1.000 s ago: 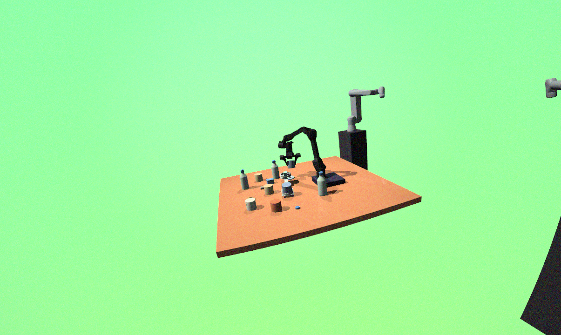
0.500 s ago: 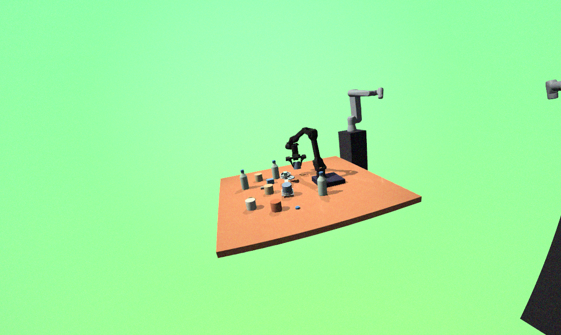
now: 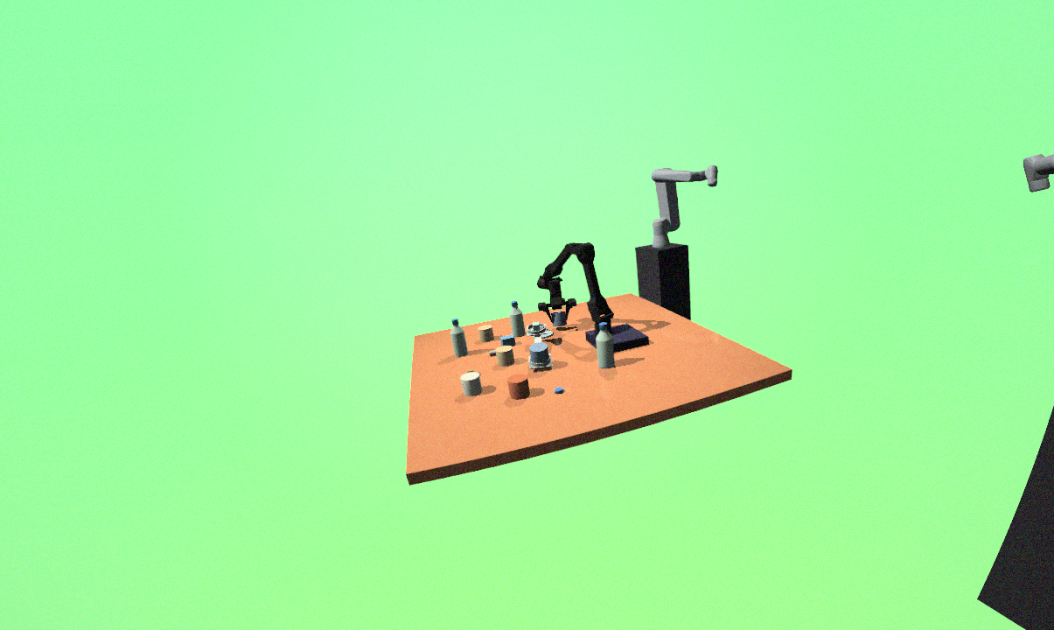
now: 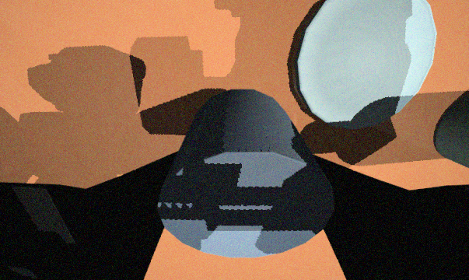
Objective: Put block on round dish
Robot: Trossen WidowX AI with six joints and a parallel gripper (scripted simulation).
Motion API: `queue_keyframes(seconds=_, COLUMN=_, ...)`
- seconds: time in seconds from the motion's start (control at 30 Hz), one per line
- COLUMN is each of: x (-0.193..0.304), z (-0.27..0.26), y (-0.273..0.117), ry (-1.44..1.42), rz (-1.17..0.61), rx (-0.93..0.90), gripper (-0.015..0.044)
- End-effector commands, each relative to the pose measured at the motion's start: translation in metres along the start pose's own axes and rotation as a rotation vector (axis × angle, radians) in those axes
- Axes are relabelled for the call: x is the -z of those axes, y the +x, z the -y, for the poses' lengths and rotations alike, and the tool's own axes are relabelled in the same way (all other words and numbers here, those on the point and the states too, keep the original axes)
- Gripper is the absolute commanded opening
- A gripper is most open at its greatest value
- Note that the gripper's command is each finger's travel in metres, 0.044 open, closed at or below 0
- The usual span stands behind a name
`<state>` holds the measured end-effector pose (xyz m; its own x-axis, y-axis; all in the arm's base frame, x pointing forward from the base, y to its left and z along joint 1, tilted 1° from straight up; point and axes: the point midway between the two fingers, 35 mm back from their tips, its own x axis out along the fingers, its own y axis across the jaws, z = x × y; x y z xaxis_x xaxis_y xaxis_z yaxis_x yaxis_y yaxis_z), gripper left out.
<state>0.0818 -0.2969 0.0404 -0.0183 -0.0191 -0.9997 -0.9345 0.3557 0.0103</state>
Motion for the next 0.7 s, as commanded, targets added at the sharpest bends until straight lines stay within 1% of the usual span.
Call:
queue_keyframes(seconds=0.0, x=0.001, z=0.0, y=0.004, ry=-0.004, rz=-0.006, rx=0.002, gripper=0.0)
queue_keyframes(seconds=0.27, x=0.001, z=0.0, y=0.018, ry=-0.004, rz=-0.006, rx=0.002, gripper=0.0)
queue_keyframes(seconds=0.3, x=0.0, z=0.0, y=0.013, ry=0.0, rz=-0.001, rx=0.0, gripper=0.0026)
queue_keyframes(seconds=0.67, x=0.0, z=0.0, y=0.013, ry=0.0, rz=-0.001, rx=0.0, gripper=0.0315)
